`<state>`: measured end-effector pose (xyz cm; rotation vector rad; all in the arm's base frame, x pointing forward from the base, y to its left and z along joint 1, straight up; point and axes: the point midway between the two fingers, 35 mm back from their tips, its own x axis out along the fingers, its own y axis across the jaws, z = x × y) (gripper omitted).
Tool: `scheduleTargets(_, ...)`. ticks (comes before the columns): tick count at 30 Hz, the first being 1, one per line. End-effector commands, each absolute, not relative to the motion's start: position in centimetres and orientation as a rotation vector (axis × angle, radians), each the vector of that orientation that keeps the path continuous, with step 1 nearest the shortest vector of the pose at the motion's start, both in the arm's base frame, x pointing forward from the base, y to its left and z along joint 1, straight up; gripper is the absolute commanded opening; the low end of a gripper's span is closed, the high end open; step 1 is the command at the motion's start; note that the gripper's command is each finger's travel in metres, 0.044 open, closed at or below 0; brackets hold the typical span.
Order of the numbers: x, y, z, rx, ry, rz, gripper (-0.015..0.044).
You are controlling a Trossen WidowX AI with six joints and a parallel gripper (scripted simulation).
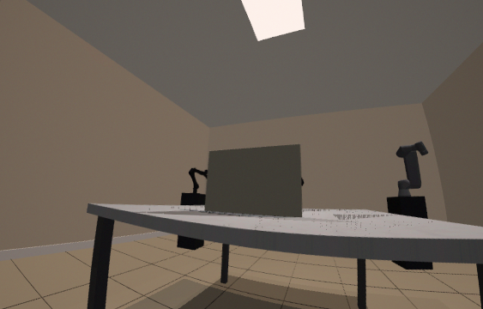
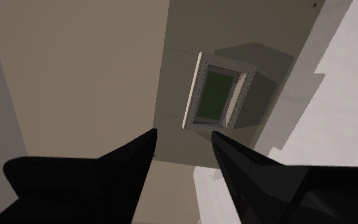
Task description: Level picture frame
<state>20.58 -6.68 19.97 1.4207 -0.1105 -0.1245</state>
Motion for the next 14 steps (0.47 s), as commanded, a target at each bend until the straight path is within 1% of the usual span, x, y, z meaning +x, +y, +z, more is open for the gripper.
scheduleTargets(1, 19.51, -5.98, 20.12, 1.409, -0.117, -0.112, 0.0260)
scheduleTargets(14, 19.51, -5.98, 20.12, 1.409, -0.117, -0.112, 0.0260)
